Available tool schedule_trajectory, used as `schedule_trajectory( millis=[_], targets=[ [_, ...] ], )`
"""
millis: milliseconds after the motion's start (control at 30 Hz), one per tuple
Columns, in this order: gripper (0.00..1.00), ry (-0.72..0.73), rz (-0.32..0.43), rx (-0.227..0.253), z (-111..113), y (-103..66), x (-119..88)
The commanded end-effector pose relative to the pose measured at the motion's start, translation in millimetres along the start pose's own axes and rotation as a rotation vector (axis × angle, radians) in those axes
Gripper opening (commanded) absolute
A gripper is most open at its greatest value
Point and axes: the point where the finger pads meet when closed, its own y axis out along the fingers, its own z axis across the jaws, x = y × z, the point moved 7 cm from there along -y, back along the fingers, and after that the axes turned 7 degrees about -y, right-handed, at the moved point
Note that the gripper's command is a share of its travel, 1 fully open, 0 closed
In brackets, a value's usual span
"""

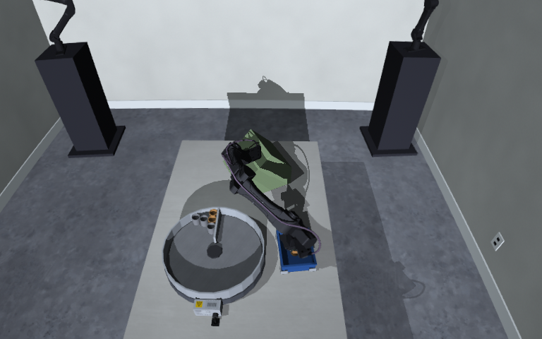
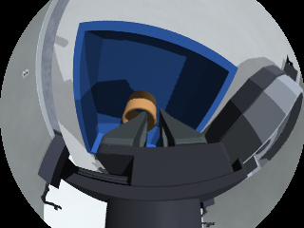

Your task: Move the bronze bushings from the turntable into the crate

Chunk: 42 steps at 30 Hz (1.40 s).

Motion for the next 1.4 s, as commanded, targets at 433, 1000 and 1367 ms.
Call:
schedule_trajectory(
  millis=[433, 1000, 1367],
  targets=[
    [0.16, 0.019, -0.071, 0.002, -2.7, -39.9, 11.6],
    [0.16, -0.006, -0.043, 0.005, 9.8, -99.2, 3.5],
    [0.16, -0.006, -0.044, 0.003, 9.5, -116.9, 2.3]
  ],
)
